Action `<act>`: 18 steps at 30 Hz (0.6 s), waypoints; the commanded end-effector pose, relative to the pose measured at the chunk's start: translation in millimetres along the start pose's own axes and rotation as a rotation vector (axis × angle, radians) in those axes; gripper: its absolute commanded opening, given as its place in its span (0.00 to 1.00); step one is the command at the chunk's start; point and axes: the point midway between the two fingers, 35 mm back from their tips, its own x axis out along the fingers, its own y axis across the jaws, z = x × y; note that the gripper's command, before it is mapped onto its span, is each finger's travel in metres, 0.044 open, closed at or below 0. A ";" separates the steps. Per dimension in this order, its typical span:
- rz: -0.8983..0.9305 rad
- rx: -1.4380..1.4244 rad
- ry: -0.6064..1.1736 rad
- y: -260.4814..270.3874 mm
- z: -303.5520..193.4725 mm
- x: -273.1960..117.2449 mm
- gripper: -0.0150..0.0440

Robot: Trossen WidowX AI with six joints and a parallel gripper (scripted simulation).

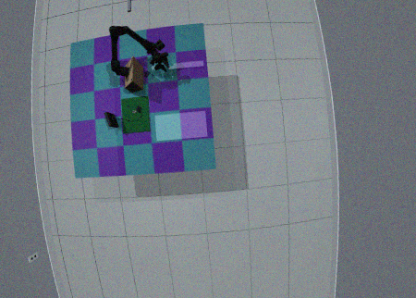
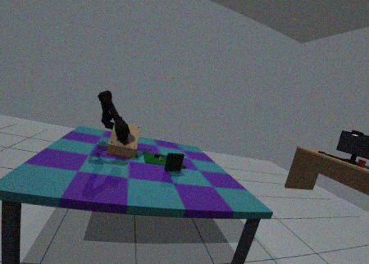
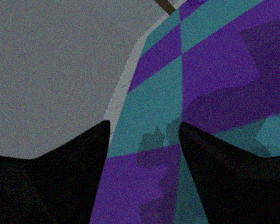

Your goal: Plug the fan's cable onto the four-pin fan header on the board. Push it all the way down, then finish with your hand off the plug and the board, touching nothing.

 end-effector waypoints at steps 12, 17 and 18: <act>-0.645 -0.079 0.182 -7.6 114.7 84.9 0.61; -0.820 -0.065 0.316 -34.6 160.2 108.1 0.61; -0.851 -0.058 0.342 -40.4 170.3 112.4 0.61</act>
